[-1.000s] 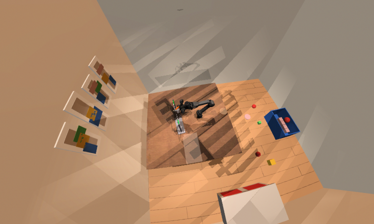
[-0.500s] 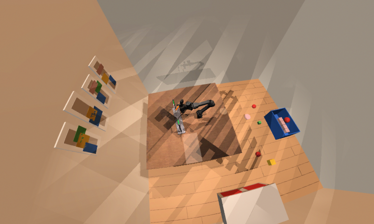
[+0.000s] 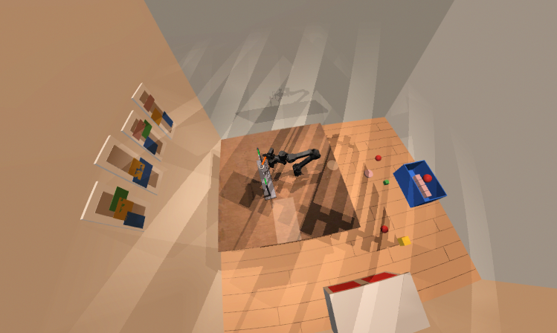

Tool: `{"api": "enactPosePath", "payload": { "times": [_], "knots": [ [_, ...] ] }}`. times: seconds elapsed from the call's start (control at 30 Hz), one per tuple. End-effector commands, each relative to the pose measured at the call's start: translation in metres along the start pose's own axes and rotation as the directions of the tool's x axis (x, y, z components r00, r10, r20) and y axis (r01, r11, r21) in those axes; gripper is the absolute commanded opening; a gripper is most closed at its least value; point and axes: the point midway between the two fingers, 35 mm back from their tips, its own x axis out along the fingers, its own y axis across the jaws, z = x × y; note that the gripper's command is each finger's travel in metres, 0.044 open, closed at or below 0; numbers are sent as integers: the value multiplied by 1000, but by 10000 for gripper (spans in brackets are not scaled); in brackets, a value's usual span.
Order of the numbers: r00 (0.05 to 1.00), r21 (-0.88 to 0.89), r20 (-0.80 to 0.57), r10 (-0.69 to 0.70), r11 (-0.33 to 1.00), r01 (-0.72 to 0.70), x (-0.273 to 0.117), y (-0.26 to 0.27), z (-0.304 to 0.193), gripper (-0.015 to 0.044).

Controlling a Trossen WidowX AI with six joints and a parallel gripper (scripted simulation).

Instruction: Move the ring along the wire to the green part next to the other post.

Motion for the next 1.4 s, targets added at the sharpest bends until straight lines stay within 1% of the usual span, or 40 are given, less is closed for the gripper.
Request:
{"api": "enactPosePath", "payload": {
  "times": [0.0, 0.4, 0.73, 1.07, 1.37],
  "knots": [
    [999, -43, 8, -34, 998, 34, 0, -4, 0, -150],
    [991, -186, 38, -125, 974, 130, 0, -11, 0, -150],
    [983, -266, 61, -175, 946, 185, 0, -11, 0, -150],
    [984, -256, 58, -169, 950, 179, 2, -1, -4, -150],
    [993, -161, 33, -110, 980, 114, 3, 20, -10, -150]
  ]
}}
